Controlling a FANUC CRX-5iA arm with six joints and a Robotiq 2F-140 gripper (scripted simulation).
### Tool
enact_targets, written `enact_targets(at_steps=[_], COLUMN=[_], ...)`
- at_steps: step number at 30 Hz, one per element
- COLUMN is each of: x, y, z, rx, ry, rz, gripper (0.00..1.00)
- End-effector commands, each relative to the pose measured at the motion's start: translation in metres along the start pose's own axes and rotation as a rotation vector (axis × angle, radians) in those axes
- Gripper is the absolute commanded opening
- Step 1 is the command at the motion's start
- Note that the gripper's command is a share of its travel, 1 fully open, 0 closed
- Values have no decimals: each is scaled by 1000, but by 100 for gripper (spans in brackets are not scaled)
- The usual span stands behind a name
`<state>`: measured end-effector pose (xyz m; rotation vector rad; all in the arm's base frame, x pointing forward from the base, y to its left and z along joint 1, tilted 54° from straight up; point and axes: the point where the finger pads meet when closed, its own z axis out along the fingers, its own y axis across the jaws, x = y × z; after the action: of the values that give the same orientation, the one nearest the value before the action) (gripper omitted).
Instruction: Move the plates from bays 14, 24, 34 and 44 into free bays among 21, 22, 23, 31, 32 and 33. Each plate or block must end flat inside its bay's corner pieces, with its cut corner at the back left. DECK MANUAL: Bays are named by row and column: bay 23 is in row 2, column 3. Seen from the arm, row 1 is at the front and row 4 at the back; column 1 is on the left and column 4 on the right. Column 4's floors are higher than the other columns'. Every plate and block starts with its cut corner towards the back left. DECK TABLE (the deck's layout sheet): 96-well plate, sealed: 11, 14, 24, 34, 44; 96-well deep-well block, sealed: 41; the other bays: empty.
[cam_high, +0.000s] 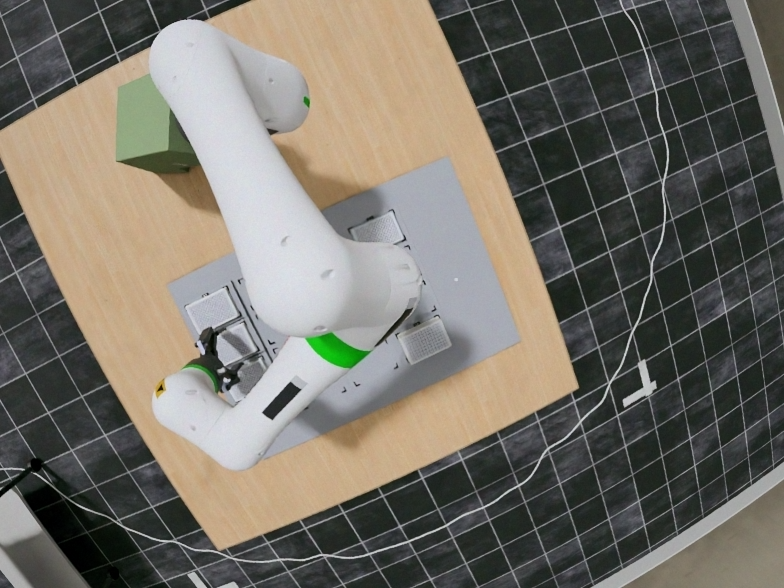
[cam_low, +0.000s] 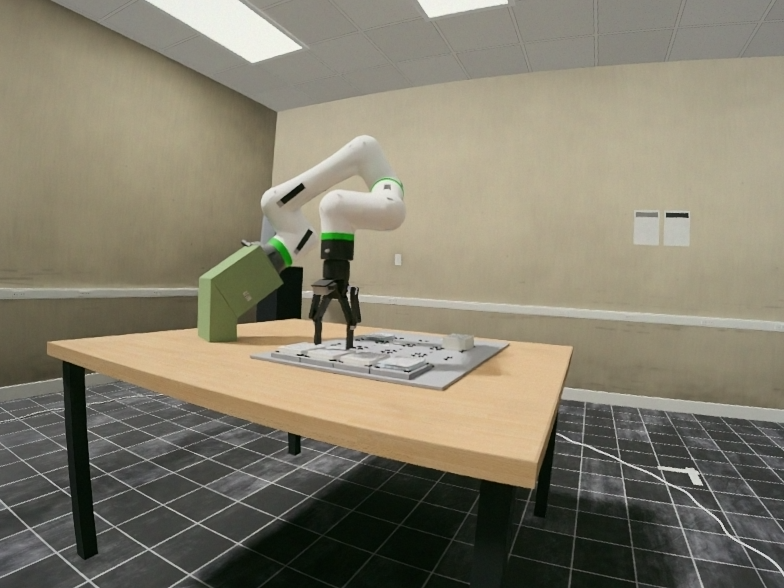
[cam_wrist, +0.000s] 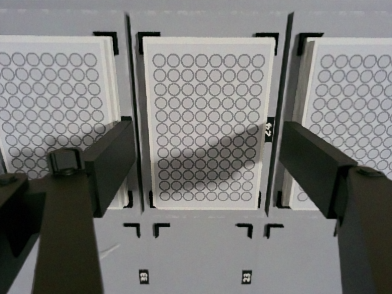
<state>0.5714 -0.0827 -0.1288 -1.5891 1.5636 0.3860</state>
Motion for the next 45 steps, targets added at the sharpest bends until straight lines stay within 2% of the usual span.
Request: enact_targets(at_steps=[1, 21, 33, 45], x=[1, 1, 1, 1], y=[0, -1, -1, -1], z=[-1, 19, 19, 19], rx=[1, 1, 1, 1], ry=[1, 1, 1, 1], rz=[0, 0, 0, 0], gripper=[70, 70, 70, 65])
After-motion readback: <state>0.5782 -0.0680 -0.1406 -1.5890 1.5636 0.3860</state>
